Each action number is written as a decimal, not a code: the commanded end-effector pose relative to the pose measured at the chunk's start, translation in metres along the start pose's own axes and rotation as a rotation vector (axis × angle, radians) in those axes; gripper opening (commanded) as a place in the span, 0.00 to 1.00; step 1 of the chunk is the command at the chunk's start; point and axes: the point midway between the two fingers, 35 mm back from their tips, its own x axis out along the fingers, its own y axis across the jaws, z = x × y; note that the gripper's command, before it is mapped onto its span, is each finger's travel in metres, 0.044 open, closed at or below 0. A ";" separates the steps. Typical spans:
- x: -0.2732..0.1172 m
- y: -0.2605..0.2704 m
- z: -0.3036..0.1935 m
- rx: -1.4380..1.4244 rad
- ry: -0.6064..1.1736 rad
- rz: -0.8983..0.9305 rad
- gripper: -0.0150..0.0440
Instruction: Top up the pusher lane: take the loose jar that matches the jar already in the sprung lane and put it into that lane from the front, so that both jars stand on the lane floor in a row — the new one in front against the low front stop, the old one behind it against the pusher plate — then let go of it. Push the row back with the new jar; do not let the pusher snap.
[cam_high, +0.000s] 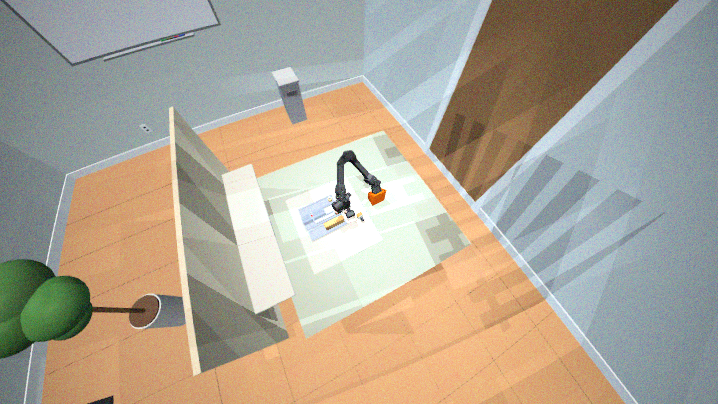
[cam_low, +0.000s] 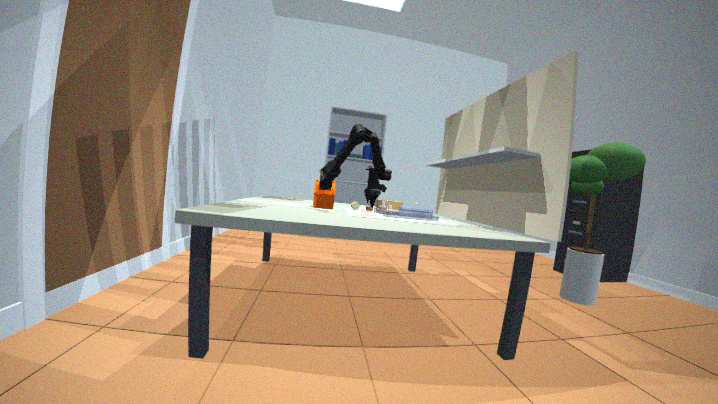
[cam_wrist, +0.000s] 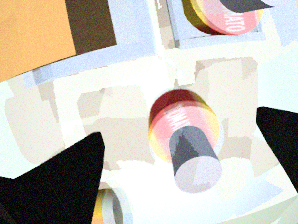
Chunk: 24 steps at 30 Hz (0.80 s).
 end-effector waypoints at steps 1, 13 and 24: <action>0.007 0.000 -0.005 -0.013 0.010 -0.008 1.00; 0.008 0.000 -0.005 -0.013 0.010 -0.008 0.56; -0.013 0.002 0.000 -0.013 0.009 -0.002 0.25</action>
